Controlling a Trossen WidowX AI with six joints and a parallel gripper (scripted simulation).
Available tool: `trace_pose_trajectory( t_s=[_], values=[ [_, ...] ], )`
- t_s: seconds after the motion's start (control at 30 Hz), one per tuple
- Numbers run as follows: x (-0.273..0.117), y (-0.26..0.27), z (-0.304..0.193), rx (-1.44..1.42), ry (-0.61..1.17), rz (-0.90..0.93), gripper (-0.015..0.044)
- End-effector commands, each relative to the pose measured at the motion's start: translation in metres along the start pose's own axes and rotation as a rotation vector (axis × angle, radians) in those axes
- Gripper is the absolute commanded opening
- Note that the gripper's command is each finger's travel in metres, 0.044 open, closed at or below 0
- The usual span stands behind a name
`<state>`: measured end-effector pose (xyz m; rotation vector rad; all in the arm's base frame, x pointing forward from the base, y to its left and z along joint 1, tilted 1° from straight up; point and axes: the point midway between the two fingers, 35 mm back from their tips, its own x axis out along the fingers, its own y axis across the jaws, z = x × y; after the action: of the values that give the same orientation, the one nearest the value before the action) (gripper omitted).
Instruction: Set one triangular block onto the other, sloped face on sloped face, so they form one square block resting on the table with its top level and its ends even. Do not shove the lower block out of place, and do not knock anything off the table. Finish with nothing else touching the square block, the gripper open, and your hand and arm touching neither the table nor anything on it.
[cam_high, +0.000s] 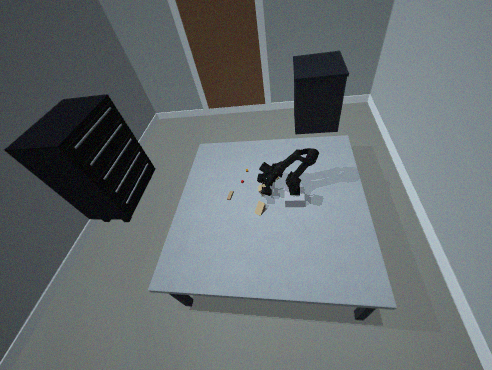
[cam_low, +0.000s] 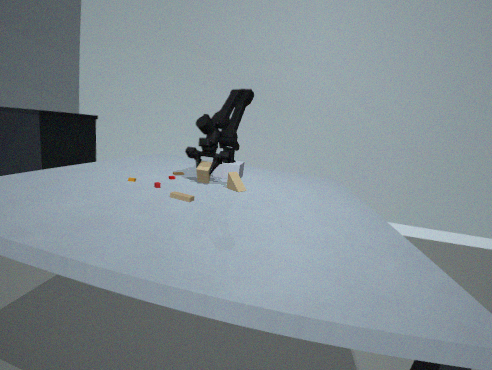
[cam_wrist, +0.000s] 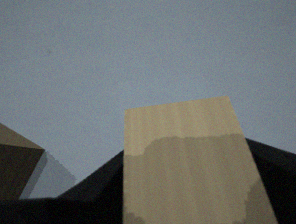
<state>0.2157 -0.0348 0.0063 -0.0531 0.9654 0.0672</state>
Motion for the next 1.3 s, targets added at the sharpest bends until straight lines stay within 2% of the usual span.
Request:
trace_pose_trajectory(
  t_s=[0.0, 0.13, 0.17, 0.7, 1.07, 1.27],
  values=[
    [-0.003, 0.001, -0.008, -0.005, -0.098, 0.001, 0.0],
    [-0.006, 0.001, -0.015, 0.0, -0.183, -0.008, 0.0],
    [-0.004, 0.0, -0.01, 0.005, -0.12, -0.004, 0.0026],
    [-0.004, 0.0, -0.01, 0.005, -0.12, -0.004, 0.044],
    [-0.008, -0.001, -0.004, 0.005, -0.121, -0.003, 0.044],
    [-0.068, -0.002, 0.039, 0.002, -0.124, -0.001, 0.044]
  ],
)
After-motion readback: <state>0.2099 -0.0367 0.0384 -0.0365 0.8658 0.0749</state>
